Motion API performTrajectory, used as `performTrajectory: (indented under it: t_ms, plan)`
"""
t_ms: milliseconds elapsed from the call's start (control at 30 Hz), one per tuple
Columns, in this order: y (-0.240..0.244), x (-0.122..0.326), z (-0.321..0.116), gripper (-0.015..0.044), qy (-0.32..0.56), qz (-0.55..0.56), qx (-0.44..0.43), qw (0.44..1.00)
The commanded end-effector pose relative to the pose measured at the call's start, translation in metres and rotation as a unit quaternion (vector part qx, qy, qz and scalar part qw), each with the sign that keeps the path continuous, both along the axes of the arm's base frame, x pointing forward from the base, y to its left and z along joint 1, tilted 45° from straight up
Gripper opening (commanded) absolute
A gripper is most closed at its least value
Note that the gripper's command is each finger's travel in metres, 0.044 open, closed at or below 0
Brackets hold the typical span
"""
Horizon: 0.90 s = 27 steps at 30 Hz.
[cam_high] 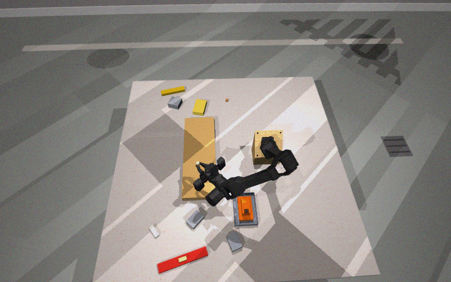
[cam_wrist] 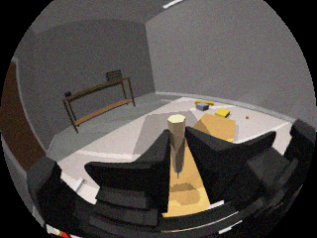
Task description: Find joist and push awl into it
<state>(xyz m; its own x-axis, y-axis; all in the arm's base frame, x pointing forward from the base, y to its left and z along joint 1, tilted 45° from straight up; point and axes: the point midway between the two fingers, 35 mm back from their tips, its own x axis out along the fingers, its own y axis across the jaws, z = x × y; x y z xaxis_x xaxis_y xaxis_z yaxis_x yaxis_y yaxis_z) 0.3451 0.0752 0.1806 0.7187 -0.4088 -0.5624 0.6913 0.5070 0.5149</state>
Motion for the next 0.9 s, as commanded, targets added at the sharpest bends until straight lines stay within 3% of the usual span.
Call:
performTrajectory:
  t_ms: [0,867]
  plan:
    - [0.000,0.000,0.003,0.0000,-0.008,-0.006,0.001,1.000]
    - [0.017,0.001,-0.014,0.0000,-0.007,-0.006,0.002,1.000]
